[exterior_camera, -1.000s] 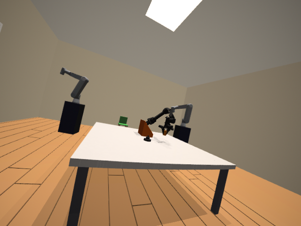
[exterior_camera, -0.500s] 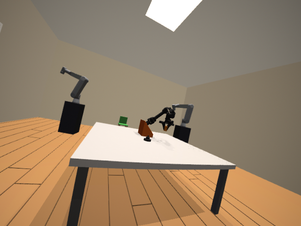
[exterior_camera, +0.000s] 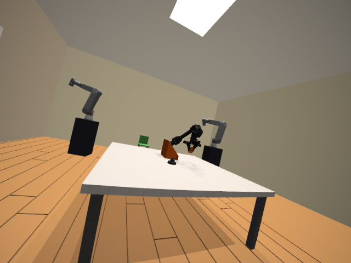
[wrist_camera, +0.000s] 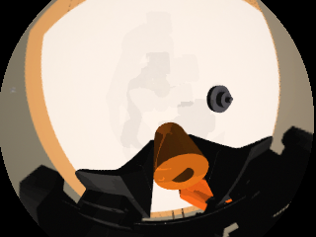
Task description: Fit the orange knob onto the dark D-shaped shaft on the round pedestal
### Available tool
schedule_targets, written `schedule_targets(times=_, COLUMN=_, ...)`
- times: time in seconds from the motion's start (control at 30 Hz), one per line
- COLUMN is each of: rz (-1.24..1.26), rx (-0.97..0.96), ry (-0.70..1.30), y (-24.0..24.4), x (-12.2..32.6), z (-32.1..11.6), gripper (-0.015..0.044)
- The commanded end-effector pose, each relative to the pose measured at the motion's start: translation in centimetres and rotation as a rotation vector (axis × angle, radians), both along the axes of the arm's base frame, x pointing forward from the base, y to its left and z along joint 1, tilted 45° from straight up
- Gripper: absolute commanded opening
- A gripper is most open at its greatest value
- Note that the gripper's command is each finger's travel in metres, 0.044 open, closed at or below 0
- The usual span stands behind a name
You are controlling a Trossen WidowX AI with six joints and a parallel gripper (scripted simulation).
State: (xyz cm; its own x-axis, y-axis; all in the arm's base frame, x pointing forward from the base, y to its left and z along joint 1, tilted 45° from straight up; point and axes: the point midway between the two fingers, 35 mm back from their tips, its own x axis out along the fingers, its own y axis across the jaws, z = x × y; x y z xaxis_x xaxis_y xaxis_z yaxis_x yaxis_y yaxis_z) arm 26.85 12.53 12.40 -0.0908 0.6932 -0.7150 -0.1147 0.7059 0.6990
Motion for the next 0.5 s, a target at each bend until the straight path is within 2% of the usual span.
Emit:
schedule_targets(times=0.0, rz=0.003, rx=-0.007, ry=-0.002, y=-0.7, x=0.8, z=-1.2, gripper=0.0000)
schedule_targets(times=0.47, rz=0.004, rx=-0.012, ry=-0.003, y=-2.8, x=2.7, z=-4.8, gripper=0.0000)
